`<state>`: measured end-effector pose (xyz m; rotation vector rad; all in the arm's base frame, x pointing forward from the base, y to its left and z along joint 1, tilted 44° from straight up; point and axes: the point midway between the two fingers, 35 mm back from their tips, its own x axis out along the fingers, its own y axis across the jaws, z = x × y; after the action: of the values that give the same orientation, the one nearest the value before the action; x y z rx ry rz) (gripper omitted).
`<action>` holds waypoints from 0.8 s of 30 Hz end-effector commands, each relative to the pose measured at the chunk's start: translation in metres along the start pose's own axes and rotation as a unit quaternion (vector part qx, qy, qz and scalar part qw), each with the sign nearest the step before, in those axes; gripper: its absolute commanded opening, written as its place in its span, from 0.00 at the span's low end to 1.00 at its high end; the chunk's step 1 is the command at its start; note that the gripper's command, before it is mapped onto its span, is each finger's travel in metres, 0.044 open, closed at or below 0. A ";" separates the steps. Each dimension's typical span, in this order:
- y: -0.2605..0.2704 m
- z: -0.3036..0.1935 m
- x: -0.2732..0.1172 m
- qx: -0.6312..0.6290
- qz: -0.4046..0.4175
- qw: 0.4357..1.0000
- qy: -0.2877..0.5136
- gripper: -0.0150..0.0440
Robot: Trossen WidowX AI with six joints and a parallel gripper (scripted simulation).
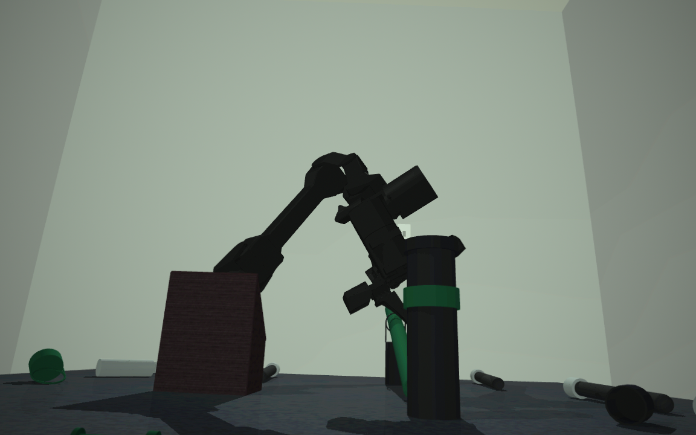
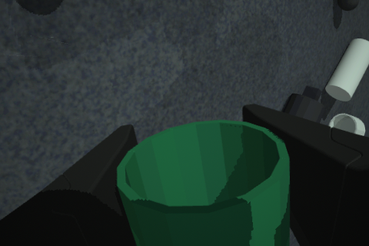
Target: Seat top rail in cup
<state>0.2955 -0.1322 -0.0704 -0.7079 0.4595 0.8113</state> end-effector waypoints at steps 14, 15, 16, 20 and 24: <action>0.000 0.000 0.000 0.000 0.000 1.000 0.000 0.65; 0.000 0.000 0.000 0.000 0.000 1.000 0.000 0.70; -0.001 0.001 -0.001 0.000 0.000 1.000 0.000 0.74; -0.005 0.008 -0.007 0.001 0.000 1.000 0.001 0.92; -0.011 0.019 -0.017 0.002 0.000 1.000 0.001 1.00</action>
<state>0.2957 -0.1319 -0.0556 -0.7052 0.4602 0.8126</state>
